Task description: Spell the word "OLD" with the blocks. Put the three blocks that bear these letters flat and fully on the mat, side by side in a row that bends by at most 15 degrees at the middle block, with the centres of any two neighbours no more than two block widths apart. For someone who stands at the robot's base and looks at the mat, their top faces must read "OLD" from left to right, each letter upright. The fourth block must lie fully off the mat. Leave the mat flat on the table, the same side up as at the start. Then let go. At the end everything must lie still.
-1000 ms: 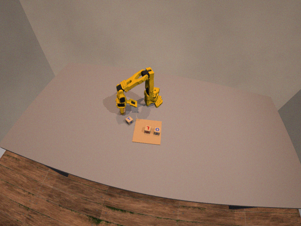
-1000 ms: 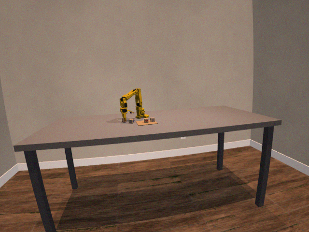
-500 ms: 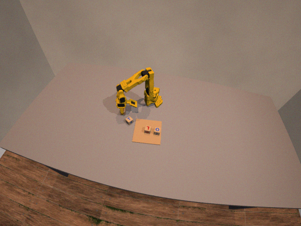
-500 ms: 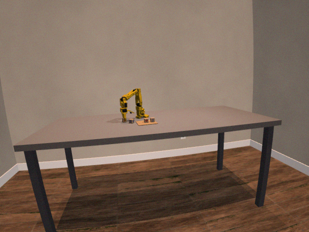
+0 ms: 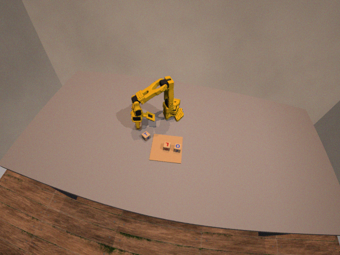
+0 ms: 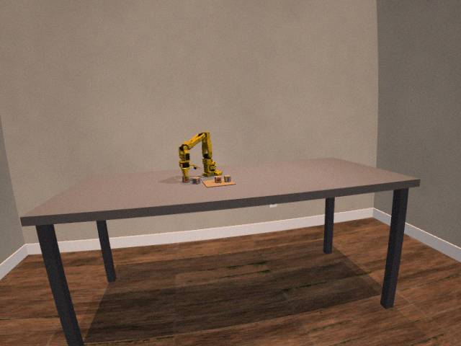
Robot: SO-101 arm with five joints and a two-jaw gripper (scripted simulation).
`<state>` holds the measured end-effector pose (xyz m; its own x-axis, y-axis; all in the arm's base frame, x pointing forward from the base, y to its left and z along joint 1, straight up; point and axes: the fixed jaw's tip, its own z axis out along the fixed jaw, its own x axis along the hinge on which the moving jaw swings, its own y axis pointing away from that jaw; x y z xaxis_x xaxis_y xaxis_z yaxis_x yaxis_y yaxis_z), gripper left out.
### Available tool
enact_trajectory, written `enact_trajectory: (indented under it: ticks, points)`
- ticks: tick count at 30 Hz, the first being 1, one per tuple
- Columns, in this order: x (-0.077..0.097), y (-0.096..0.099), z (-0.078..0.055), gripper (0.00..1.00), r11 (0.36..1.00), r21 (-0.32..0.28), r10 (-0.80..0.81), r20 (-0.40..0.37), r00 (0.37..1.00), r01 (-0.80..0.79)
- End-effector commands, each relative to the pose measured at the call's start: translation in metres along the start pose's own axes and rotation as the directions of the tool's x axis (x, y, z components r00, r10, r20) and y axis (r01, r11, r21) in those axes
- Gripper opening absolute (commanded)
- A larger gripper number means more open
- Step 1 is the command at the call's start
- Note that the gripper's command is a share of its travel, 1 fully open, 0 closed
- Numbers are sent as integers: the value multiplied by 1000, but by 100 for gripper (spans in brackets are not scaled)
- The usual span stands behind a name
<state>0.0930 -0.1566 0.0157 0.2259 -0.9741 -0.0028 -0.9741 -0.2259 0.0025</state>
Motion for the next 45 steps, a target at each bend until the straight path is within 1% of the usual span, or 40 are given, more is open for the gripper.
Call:
enact_trajectory:
  ticks: [1, 5, 11, 13, 19, 23, 36, 40, 45]
  points:
    - [8, -4, -10, 0, 1000, 21, -1, -54, 999, 2]
    - [9, -4, -17, 0, 1000, 21, -1, -54, 999, 2]
    - [9, -3, -34, 0, 1000, 21, -1, -54, 999, 2]
    - [9, -3, -34, 0, 1000, 21, -1, -54, 999, 2]
    - [7, -2, -51, 0, 1000, 21, -1, -54, 999, 2]
    - [6, -1, -57, 0, 1000, 21, -1, -54, 999, 2]
    - [5, -4, -59, 0, 1000, 22, 3, -54, 999, -2]
    - [2, -12, -59, 0, 1000, 25, 15, -52, 999, -13]
    - [-5, -30, -58, 0, 999, 31, 41, -49, 998, -40]
